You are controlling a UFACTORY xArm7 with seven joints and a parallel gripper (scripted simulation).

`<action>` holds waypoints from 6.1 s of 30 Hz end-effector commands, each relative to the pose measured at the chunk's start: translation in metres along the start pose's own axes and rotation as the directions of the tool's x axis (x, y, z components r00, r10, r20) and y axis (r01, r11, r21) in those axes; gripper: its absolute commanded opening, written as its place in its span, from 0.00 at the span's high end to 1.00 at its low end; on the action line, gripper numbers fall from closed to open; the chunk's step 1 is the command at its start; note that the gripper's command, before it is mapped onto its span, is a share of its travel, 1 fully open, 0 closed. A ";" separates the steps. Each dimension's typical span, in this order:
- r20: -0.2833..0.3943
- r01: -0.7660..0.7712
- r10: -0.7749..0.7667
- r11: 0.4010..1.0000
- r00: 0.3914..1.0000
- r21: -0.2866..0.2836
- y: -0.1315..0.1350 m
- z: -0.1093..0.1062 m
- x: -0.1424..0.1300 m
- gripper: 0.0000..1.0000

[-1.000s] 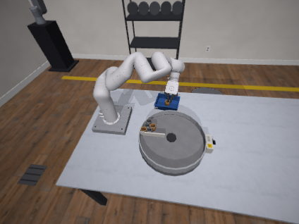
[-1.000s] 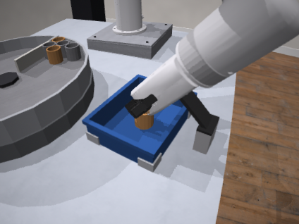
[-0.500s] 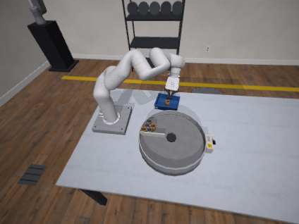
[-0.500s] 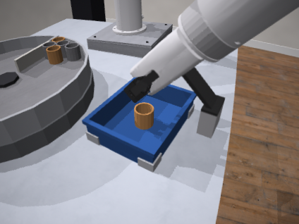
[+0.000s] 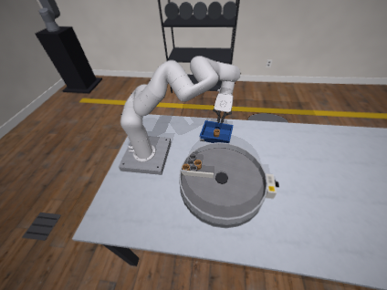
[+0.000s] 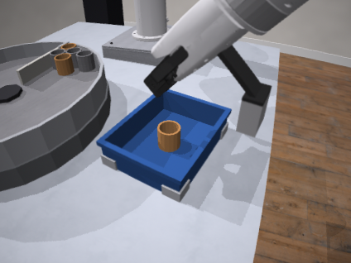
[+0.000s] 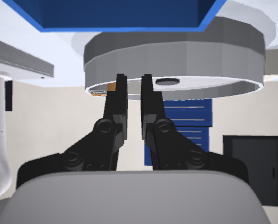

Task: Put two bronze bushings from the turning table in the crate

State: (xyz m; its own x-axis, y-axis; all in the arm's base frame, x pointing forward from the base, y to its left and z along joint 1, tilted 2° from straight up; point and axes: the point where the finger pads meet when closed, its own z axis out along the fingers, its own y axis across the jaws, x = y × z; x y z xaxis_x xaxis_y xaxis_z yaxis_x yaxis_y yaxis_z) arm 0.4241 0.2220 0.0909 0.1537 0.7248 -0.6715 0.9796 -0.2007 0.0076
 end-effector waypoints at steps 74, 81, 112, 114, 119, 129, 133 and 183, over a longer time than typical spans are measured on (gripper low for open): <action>-0.001 -0.003 0.003 1.000 1.000 0.001 -0.019 0.125 -0.151 0.90; -0.003 -0.002 0.002 1.000 1.000 -0.002 -0.022 0.154 -0.186 0.90; -0.004 -0.002 0.002 1.000 1.000 -0.002 -0.028 0.193 -0.232 0.90; -0.004 -0.002 0.002 1.000 1.000 -0.002 -0.028 0.193 -0.232 0.90; -0.004 -0.002 0.002 1.000 1.000 -0.002 -0.028 0.193 -0.232 0.90; -0.004 -0.002 0.002 1.000 1.000 -0.002 -0.028 0.193 -0.232 0.90; -0.004 -0.002 0.002 1.000 1.000 -0.002 -0.028 0.193 -0.232 0.90; -0.004 -0.002 0.002 1.000 1.000 -0.002 -0.028 0.220 -0.209 0.90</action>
State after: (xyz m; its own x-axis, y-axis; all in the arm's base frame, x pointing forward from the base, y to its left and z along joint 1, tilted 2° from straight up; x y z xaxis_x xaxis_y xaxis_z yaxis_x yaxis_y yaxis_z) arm 0.3351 -0.0687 0.0680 0.1540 0.7270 -0.6691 0.9796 -0.2008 0.0072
